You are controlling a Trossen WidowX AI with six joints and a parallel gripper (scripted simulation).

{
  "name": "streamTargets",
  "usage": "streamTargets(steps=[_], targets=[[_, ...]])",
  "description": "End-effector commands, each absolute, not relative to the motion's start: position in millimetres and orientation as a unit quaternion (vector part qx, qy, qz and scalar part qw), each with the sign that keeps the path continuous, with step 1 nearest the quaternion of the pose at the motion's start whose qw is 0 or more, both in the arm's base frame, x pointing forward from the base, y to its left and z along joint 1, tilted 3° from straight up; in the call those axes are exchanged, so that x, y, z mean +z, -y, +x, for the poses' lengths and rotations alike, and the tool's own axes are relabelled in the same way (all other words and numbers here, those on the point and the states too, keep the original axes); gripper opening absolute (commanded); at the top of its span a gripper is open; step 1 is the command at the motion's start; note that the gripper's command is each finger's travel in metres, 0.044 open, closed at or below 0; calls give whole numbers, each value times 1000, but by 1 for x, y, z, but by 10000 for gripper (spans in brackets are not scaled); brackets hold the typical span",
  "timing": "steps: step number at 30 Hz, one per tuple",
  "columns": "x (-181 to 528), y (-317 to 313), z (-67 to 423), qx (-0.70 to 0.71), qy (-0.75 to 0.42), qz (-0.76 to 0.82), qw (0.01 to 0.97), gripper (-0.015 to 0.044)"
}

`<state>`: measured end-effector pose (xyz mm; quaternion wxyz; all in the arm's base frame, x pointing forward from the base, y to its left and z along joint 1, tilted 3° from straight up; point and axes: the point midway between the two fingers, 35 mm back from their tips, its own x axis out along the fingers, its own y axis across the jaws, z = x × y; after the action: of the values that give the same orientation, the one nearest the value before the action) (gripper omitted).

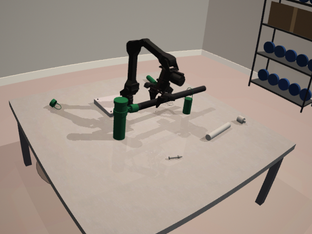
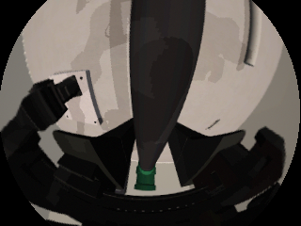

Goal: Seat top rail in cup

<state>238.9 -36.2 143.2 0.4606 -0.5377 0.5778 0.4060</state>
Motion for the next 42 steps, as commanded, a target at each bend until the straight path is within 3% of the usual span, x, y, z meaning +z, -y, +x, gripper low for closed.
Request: streamTargets(steps=[1, 42], targets=[[148, 39, 240, 401, -578, -543, 459, 0], [146, 48, 239, 407, -579, -537, 458, 0]])
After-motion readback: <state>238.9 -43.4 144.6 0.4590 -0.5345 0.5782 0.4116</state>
